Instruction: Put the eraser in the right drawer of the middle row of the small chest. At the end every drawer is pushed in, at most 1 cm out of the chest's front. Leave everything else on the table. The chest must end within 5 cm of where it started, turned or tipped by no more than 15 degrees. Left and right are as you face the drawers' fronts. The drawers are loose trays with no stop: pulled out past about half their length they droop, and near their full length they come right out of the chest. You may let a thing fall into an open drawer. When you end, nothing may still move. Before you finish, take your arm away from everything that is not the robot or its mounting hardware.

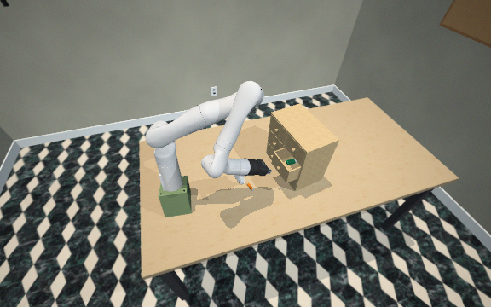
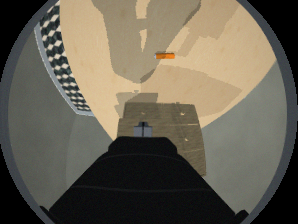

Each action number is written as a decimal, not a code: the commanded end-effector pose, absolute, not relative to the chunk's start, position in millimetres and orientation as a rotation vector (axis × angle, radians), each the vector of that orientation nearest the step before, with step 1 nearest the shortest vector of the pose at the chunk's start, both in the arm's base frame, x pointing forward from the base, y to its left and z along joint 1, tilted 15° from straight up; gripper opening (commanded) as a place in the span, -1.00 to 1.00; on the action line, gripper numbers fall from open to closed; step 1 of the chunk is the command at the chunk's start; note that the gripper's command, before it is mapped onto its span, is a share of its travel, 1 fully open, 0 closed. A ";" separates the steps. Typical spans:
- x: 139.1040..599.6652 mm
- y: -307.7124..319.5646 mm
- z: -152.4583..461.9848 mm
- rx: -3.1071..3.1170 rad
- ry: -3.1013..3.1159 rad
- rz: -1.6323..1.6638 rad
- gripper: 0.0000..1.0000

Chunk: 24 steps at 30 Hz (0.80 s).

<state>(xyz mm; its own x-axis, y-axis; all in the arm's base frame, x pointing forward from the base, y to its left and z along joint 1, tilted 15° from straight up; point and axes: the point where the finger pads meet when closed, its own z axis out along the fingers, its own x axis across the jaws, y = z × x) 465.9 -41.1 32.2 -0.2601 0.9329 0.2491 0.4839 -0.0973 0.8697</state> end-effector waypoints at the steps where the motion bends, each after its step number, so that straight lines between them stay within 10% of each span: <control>1: 468.5 -40.0 33.9 1.538 1.732 1.328 -1.00; 24: 494.3 -33.2 35.8 1.538 1.732 1.328 -1.00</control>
<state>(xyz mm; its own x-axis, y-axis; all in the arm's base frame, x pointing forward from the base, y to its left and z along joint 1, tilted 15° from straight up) 489.4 -36.6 32.1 -0.2533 0.9341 0.2515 0.4877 -0.1012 0.8671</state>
